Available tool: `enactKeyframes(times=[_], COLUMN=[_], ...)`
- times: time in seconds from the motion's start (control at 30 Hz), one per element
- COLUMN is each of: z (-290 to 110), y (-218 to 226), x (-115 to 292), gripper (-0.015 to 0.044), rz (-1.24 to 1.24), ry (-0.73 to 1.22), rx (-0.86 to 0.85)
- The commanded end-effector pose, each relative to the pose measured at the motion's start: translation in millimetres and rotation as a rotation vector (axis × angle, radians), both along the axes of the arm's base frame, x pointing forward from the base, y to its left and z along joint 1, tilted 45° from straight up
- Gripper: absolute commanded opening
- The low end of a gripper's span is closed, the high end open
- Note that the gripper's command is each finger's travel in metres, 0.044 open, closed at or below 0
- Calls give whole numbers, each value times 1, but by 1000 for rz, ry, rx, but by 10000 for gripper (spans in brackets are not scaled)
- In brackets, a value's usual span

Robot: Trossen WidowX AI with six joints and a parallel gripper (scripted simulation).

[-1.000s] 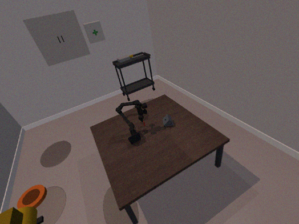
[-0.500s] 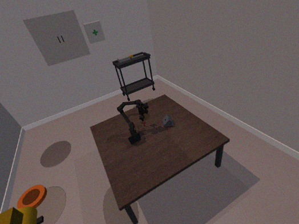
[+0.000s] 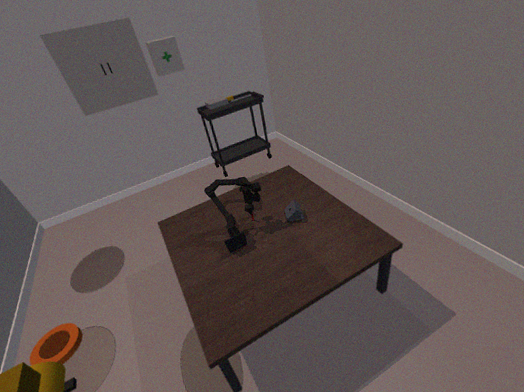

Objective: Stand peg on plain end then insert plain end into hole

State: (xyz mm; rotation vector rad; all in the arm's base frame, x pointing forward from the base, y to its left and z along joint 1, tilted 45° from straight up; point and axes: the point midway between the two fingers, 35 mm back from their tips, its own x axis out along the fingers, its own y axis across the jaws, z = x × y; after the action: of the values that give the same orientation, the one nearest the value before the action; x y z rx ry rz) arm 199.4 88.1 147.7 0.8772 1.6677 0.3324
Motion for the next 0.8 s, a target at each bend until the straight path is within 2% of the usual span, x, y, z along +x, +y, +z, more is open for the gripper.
enactKeyframes(times=[0.0,0.77], z=[-6,-32], y=[5,32], x=[-2,-4], gripper=[440,440], rz=[-1,-1], ry=[7,6], rx=[2,4])
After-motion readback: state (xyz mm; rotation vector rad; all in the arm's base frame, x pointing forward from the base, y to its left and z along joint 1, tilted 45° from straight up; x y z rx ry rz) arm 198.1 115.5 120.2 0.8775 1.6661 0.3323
